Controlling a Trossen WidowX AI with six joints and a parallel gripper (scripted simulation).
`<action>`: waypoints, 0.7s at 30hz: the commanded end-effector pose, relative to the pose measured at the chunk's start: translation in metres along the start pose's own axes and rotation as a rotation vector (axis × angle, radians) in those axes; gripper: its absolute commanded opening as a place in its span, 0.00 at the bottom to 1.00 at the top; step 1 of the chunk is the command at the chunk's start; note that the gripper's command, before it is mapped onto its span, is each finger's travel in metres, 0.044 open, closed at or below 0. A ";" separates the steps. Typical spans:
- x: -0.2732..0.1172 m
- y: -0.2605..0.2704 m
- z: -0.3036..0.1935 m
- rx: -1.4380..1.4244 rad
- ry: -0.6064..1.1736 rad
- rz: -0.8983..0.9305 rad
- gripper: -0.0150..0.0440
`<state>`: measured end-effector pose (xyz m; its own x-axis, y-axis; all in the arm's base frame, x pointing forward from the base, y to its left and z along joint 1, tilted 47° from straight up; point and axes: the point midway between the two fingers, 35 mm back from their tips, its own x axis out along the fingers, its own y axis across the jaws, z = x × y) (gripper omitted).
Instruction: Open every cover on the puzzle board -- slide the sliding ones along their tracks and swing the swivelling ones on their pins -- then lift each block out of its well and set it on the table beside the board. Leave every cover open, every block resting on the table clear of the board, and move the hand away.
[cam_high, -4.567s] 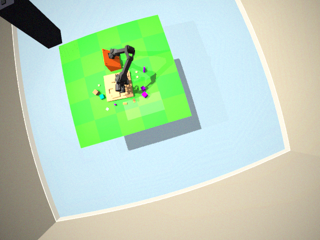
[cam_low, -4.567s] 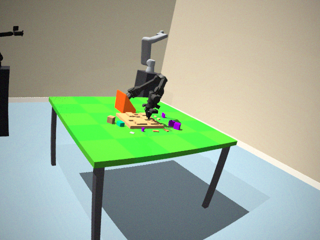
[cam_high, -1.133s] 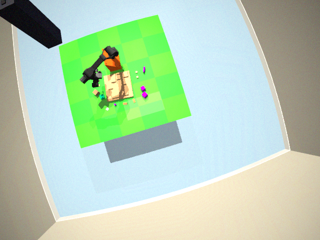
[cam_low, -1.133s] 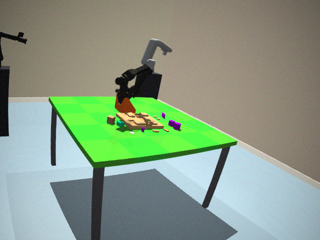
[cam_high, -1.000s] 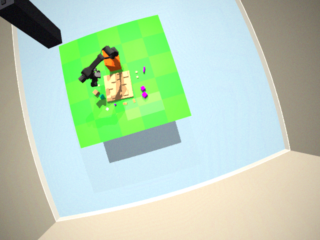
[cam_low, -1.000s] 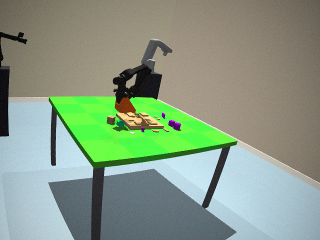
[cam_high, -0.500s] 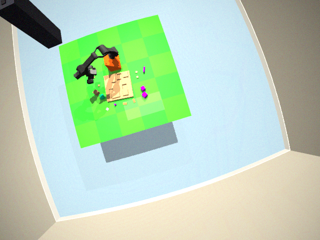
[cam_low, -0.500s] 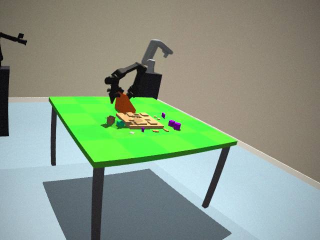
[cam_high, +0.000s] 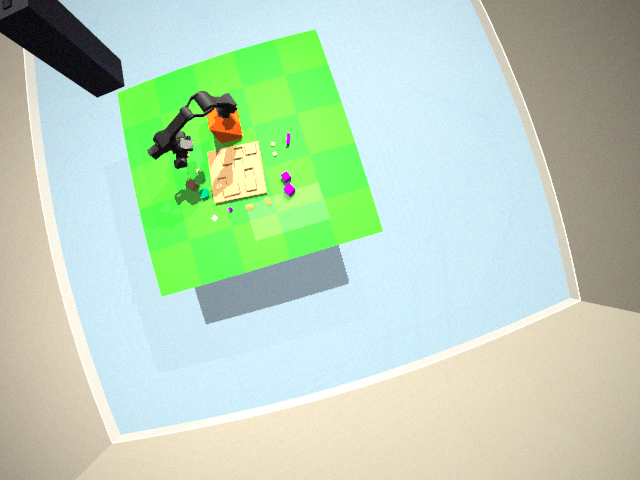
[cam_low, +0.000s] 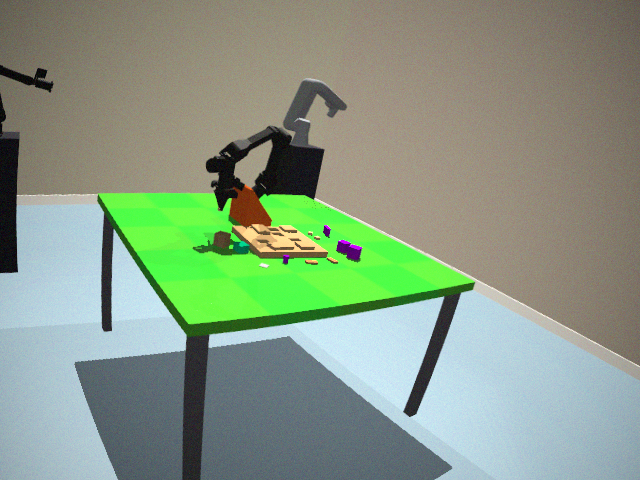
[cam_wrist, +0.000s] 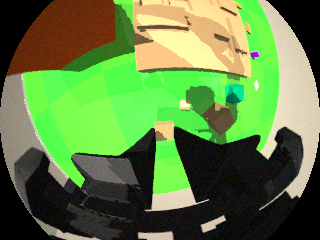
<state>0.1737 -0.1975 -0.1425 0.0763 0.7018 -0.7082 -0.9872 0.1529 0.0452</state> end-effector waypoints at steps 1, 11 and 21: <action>0.011 0.002 0.000 0.009 -0.014 0.006 0.39; 0.027 0.000 0.000 0.009 -0.014 0.005 0.39; 0.044 0.000 0.000 0.008 -0.014 0.005 0.39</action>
<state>0.1786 -0.1737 -0.1683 0.0773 0.7023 -0.7076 -0.9872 0.1531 0.0441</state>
